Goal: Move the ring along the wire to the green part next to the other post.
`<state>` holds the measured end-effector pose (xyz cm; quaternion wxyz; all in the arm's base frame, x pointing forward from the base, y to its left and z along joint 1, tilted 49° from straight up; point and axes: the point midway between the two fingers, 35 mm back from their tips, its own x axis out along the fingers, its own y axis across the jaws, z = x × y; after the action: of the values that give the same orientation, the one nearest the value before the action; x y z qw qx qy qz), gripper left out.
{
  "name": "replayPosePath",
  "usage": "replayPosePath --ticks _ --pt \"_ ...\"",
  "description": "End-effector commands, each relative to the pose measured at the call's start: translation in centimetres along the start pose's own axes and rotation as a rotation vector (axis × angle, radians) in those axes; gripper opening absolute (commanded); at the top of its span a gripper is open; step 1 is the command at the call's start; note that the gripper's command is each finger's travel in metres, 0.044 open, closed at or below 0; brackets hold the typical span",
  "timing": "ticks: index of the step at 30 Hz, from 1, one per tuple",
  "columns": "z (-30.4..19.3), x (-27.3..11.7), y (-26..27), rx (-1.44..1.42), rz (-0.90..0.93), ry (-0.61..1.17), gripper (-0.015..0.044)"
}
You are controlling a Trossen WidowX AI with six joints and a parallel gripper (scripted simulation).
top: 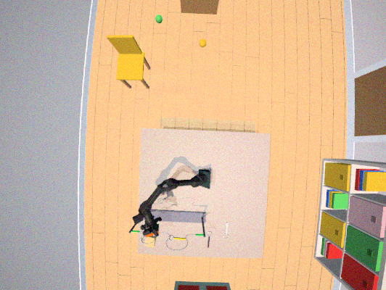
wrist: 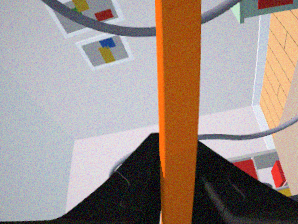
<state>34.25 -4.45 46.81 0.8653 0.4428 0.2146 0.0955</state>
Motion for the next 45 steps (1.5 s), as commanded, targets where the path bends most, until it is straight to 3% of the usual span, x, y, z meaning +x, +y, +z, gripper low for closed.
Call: replayPosePath --ticks 1,45 --pt "0.0 0.1 0.0 -0.055 -0.026 0.001 -0.0150" --pt "1.7 -0.7 -4.0 -0.747 -0.440 -0.030 -0.0150"
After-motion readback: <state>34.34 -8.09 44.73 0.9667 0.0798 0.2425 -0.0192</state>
